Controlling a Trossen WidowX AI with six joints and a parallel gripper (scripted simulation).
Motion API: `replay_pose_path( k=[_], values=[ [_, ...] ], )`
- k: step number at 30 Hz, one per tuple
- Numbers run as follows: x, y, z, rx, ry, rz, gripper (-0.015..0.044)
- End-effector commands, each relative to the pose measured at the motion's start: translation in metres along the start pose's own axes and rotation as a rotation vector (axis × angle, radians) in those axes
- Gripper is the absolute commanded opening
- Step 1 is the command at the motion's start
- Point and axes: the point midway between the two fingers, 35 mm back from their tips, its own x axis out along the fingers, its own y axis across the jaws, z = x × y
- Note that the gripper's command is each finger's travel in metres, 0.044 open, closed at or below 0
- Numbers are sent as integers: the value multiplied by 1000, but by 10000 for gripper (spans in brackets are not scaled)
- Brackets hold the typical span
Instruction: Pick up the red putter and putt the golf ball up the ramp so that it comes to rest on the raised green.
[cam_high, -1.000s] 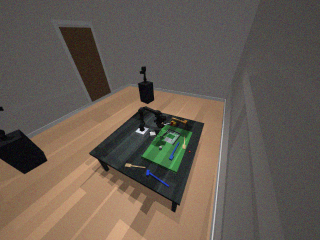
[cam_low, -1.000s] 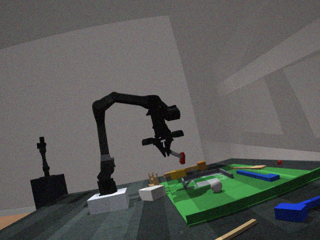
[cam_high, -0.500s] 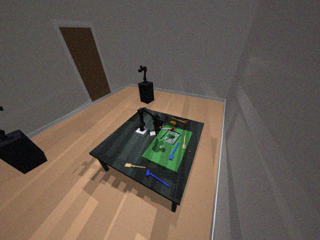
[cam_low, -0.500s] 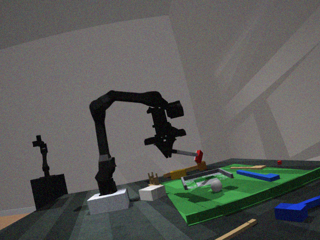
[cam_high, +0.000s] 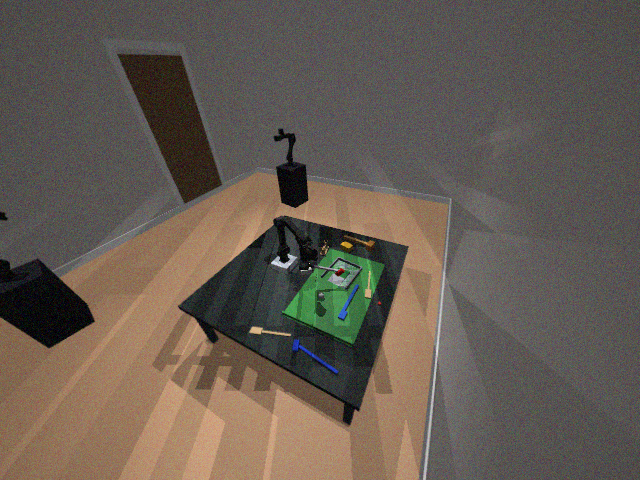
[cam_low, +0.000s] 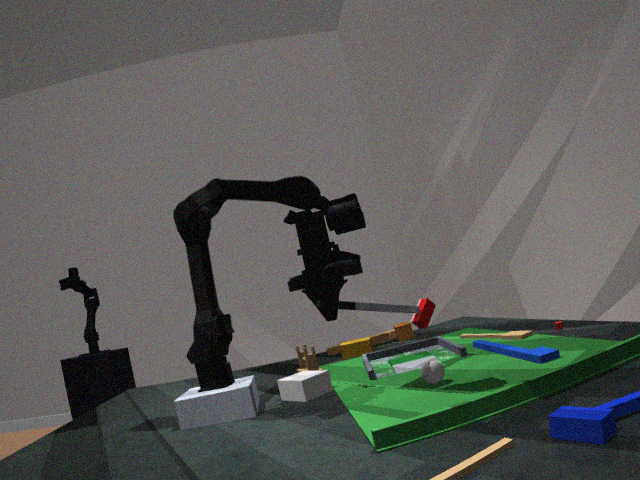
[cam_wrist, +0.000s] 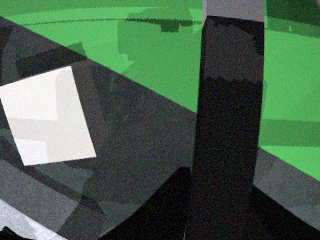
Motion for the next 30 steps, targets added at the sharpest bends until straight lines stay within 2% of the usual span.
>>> replay_pose_path(
  k=[1, 22, 30],
  values=[
    [2, -12, -16, 97, 3, -1, 0],
    [8, -56, -105, 561, 20, 3, 0],
    [15, -57, -108, 576, 21, 3, 0]
  ],
)
